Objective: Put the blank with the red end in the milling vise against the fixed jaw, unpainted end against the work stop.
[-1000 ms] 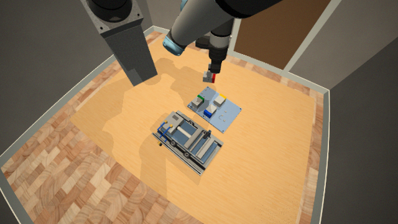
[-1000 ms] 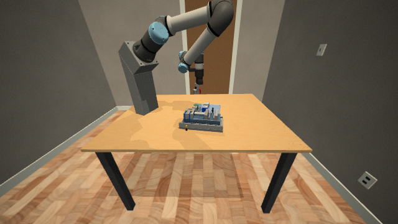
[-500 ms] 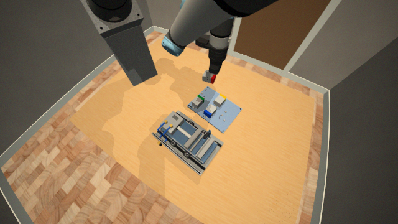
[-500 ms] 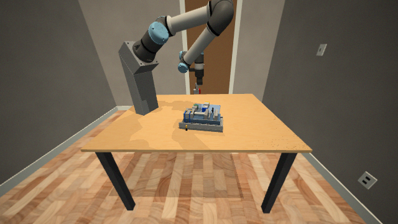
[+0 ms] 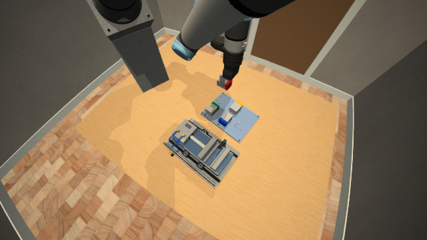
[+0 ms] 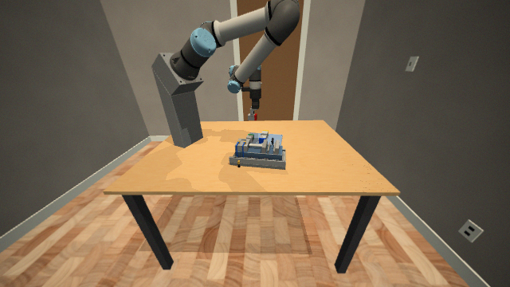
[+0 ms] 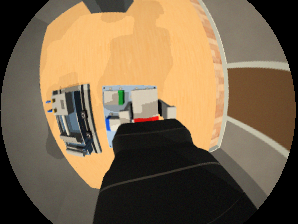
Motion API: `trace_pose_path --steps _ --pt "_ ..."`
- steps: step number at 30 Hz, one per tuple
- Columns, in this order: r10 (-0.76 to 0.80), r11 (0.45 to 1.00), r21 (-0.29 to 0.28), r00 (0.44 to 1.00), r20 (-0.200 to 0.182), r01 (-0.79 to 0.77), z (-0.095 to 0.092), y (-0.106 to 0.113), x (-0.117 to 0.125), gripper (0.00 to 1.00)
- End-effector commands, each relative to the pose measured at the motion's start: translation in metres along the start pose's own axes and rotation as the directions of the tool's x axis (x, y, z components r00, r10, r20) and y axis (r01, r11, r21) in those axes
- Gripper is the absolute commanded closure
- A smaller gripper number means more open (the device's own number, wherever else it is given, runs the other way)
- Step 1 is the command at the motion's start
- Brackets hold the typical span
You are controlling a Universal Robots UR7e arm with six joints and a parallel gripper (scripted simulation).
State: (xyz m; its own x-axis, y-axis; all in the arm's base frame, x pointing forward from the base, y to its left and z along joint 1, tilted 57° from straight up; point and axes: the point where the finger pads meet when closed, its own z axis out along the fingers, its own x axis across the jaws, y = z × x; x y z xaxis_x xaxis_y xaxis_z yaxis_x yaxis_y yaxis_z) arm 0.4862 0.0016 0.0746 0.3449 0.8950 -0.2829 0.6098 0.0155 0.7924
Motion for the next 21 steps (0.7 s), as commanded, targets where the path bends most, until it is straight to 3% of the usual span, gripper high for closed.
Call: trace_pose_path --steps 1,3,8,21 --pt "0.013 1.000 0.000 1.000 0.000 -0.013 -0.0003 0.0003 0.0001 1.00" --pt "0.013 1.000 0.000 1.000 0.000 -0.013 -0.0003 0.0003 0.0001 1.00" --pt "0.235 0.972 0.000 0.972 0.000 -0.235 -0.0003 0.0002 0.0001 1.00" --pt "0.275 0.962 0.000 0.962 0.000 -0.275 -0.0003 0.0003 0.0001 1.00"
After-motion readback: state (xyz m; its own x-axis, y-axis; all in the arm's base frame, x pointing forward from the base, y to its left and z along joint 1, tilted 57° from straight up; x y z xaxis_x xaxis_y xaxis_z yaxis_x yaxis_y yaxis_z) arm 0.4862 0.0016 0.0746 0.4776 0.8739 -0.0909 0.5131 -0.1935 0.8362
